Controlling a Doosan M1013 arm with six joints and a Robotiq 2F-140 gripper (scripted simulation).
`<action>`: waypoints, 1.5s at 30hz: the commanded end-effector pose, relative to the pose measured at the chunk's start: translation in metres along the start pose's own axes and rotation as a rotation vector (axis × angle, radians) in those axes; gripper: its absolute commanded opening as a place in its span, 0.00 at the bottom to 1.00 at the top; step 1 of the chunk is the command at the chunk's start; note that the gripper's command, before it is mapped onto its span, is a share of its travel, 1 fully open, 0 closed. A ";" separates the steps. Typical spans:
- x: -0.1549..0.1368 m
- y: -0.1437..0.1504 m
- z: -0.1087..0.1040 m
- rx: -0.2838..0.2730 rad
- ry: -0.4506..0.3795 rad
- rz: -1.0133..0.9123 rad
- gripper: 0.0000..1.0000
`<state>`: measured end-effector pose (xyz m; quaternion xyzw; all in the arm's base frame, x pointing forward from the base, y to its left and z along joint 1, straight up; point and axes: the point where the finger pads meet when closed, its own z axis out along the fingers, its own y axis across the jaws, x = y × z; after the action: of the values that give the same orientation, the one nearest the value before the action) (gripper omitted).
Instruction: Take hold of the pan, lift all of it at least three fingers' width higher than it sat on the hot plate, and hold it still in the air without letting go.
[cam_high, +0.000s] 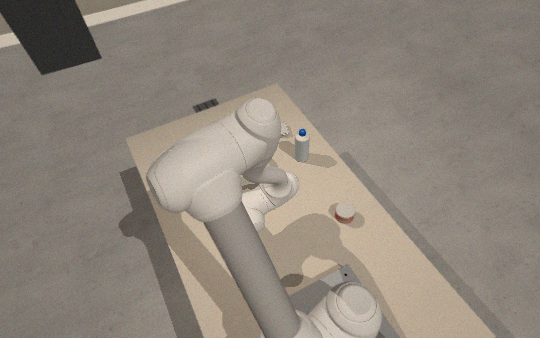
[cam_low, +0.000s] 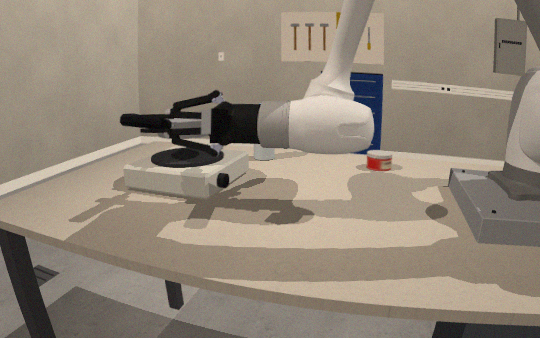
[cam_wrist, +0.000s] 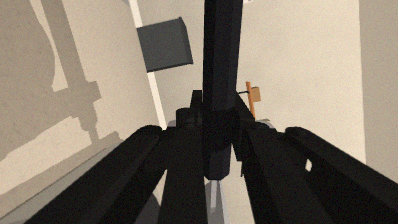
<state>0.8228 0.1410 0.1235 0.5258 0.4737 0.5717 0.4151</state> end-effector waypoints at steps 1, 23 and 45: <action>0.002 0.008 0.000 -0.002 0.001 0.000 0.10; 0.010 0.046 0.000 -0.002 0.001 0.000 0.10; 0.015 0.071 0.000 -0.002 0.001 0.000 0.10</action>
<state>0.8228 0.1410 0.1924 0.5259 0.4737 0.5716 0.4150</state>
